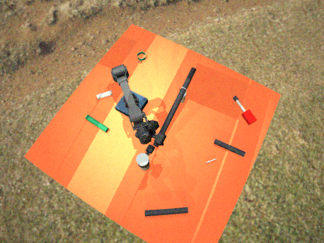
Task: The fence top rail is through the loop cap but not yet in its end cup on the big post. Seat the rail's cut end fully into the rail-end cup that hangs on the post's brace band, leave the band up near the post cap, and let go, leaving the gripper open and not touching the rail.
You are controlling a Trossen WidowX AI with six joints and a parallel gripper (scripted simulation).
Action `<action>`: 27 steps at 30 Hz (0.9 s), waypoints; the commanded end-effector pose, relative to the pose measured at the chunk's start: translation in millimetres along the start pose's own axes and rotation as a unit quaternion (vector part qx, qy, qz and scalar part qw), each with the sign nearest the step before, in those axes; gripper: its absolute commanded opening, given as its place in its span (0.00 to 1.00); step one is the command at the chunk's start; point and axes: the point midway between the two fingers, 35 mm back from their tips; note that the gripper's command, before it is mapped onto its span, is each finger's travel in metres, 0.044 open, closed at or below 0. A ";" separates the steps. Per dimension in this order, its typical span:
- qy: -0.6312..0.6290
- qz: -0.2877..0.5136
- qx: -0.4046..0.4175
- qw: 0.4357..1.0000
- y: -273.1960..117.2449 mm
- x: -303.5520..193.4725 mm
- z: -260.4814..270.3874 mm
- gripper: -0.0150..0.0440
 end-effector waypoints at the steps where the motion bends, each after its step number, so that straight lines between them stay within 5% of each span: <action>1: 0.006 0.000 0.000 1.000 -0.5 1.1 -0.3 1.00; 8: 0.241 0.013 0.008 0.971 -20.4 41.3 -9.6 1.00; 16: 0.517 0.028 -0.004 0.856 -51.1 88.6 -10.9 1.00; 27: 0.682 0.027 -0.023 0.730 -79.0 120.5 -4.4 1.00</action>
Point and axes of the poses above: the point midway between the two fingers, 35 mm back from their tips, its own y axis out along the fingers, its own z axis across the jaws, x = y × z, and after that the axes turned 14 degrees about y, right-handed
